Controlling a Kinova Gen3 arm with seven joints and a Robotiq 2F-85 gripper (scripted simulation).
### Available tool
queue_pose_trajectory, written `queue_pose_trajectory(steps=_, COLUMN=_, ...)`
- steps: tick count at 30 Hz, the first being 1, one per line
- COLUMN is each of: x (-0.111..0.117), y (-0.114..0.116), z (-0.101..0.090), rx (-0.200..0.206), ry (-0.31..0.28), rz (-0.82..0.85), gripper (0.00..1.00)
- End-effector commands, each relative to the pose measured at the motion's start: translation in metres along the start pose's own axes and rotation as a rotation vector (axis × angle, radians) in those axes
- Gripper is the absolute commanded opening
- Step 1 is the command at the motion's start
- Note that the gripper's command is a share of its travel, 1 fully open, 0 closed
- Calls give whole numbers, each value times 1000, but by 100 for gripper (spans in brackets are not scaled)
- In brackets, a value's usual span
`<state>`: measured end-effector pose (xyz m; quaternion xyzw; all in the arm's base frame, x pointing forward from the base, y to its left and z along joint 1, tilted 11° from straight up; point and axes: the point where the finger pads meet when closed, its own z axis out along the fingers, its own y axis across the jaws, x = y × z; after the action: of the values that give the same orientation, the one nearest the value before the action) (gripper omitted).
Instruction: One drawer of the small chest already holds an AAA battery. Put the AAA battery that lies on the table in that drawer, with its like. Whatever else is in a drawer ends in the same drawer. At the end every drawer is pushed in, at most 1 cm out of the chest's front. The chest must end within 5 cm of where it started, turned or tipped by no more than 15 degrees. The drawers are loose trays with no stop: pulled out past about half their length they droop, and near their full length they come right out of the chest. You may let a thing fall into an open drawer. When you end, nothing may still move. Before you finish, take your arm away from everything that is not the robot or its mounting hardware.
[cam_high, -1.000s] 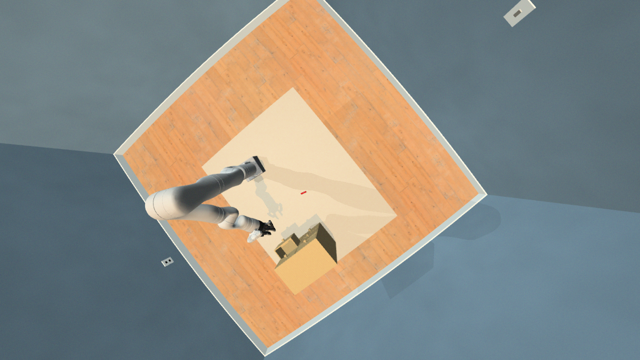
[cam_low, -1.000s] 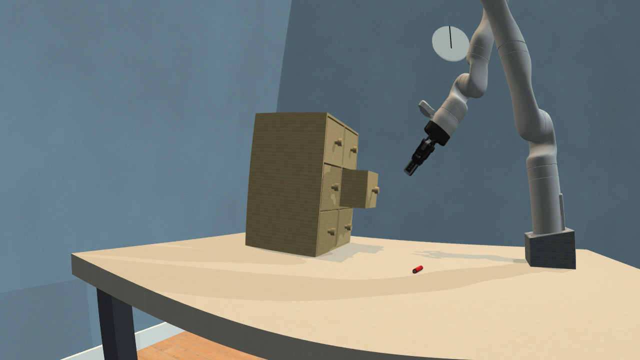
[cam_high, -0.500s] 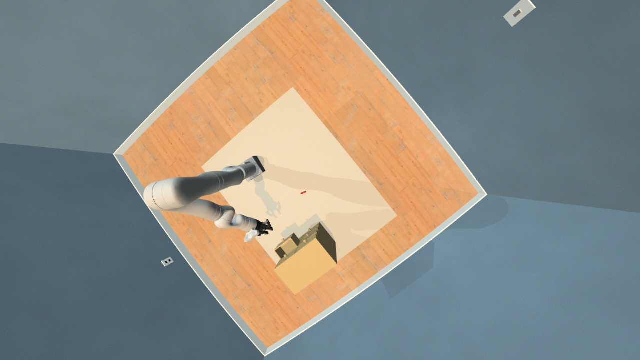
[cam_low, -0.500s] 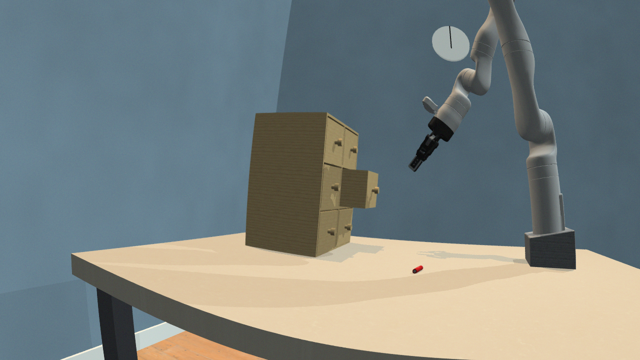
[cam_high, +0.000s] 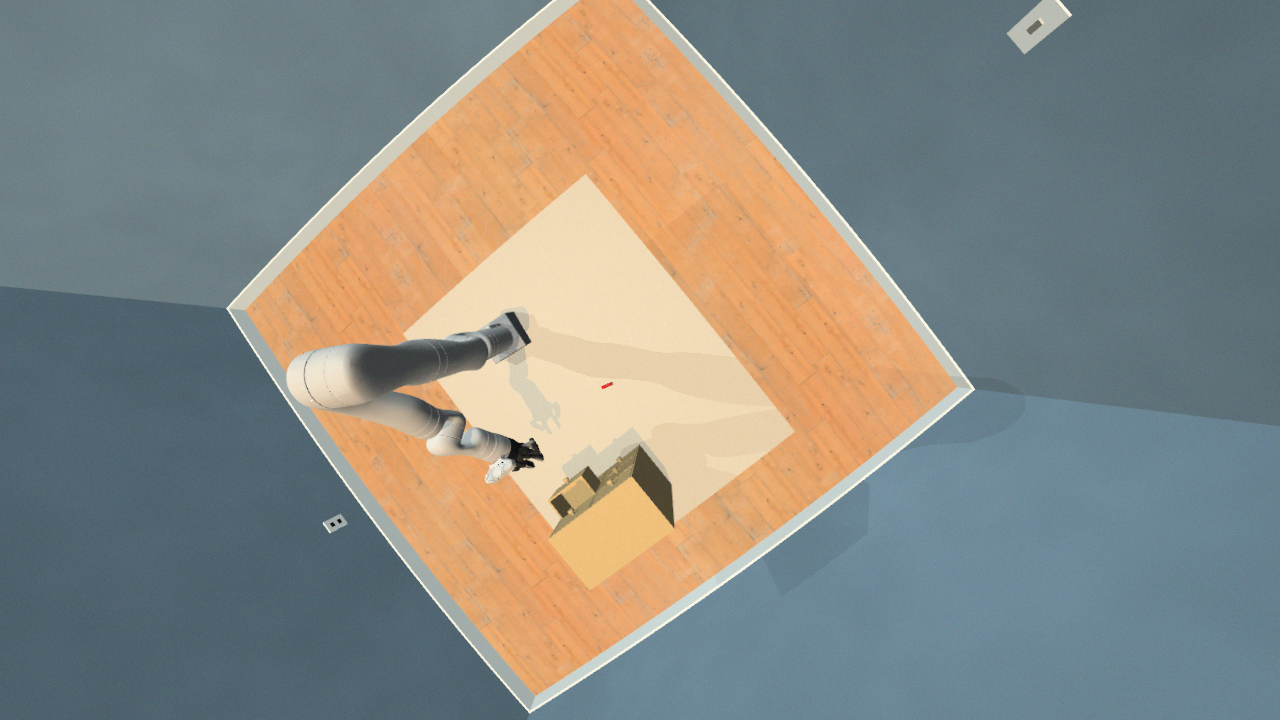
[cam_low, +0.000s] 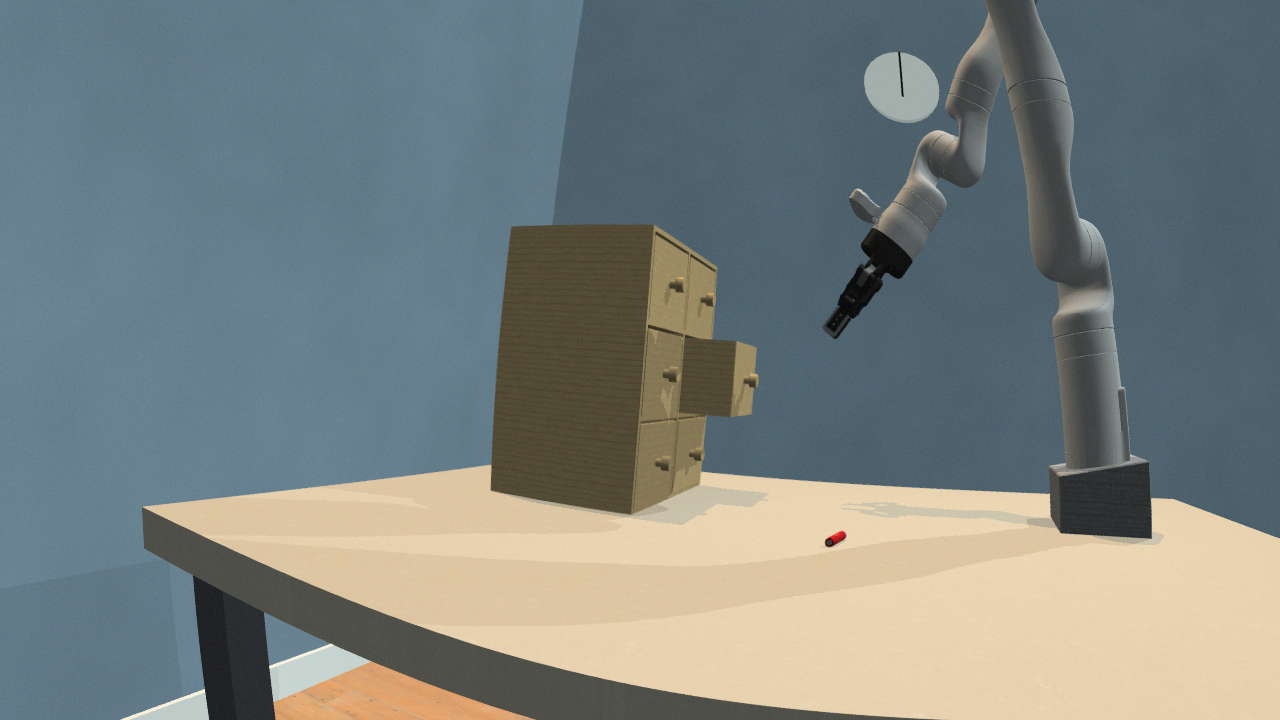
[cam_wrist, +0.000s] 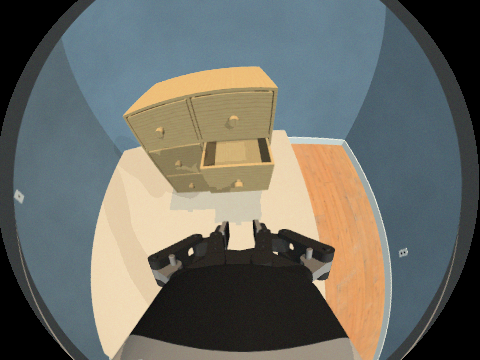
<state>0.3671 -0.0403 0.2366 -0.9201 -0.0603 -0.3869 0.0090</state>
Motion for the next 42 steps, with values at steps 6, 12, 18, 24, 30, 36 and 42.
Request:
queue_pose_trajectory(steps=6, x=4, y=1, z=-3, rx=-2, ry=9, rz=0, gripper=33)
queue_pose_trajectory(steps=12, x=4, y=2, z=-4, rx=-2, ry=9, rz=0, gripper=33)
queue_pose_trajectory(steps=18, x=4, y=2, z=-4, rx=-2, ry=8, rz=-2, gripper=33)
queue_pose_trajectory(steps=24, x=4, y=2, z=-4, rx=-2, ry=8, rz=-2, gripper=33)
queue_pose_trajectory(steps=30, x=4, y=1, z=-4, rx=0, ry=5, rz=2, gripper=33)
queue_pose_trajectory(steps=36, x=4, y=0, z=-5, rx=3, ry=0, rz=1, gripper=33)
queue_pose_trajectory(steps=42, x=3, y=-1, z=-6, rx=5, ry=-6, rz=1, gripper=33)
